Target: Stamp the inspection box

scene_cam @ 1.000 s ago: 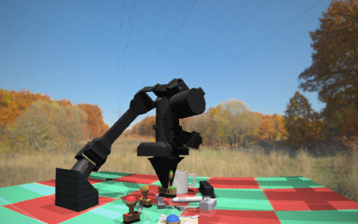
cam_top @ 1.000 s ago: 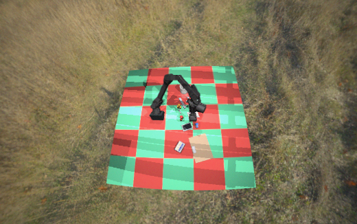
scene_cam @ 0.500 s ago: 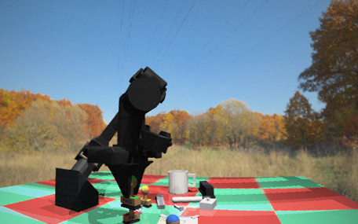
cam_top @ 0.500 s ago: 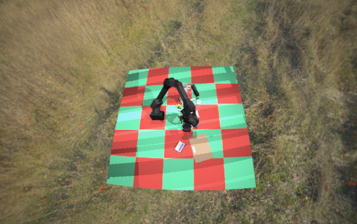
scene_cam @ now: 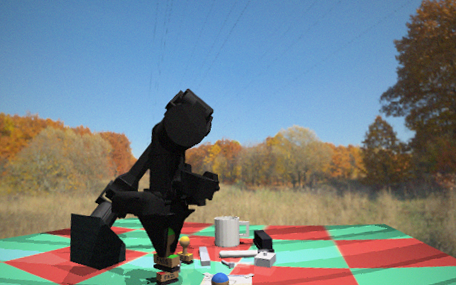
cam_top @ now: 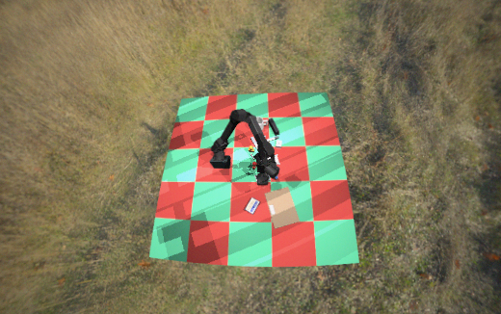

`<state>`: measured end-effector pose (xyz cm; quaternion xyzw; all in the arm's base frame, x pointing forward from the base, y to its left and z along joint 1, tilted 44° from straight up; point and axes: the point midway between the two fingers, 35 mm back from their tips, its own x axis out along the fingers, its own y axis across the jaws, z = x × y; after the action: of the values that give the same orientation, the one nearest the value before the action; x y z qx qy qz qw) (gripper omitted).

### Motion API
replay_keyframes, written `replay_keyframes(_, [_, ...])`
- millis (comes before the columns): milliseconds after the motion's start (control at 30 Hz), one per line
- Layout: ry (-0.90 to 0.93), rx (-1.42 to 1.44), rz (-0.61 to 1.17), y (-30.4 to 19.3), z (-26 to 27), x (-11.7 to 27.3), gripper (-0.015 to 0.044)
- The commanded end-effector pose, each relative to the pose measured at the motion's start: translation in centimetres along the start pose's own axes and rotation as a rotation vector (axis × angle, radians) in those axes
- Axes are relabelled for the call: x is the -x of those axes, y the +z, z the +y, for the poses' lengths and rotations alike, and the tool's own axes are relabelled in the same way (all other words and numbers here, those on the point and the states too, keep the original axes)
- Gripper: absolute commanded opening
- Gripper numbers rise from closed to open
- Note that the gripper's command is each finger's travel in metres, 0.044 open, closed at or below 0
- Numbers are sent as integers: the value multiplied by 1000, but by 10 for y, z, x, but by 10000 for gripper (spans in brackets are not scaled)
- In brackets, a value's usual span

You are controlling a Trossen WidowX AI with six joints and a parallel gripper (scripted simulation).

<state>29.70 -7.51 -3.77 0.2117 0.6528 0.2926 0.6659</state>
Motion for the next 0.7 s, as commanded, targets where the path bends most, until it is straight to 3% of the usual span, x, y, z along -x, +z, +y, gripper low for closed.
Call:
replay_keyframes(0, [3, -4, 4, -1, 1, -4, 0])
replay_keyframes(667, [4, -3, 4, -1, 1, -18, 0])
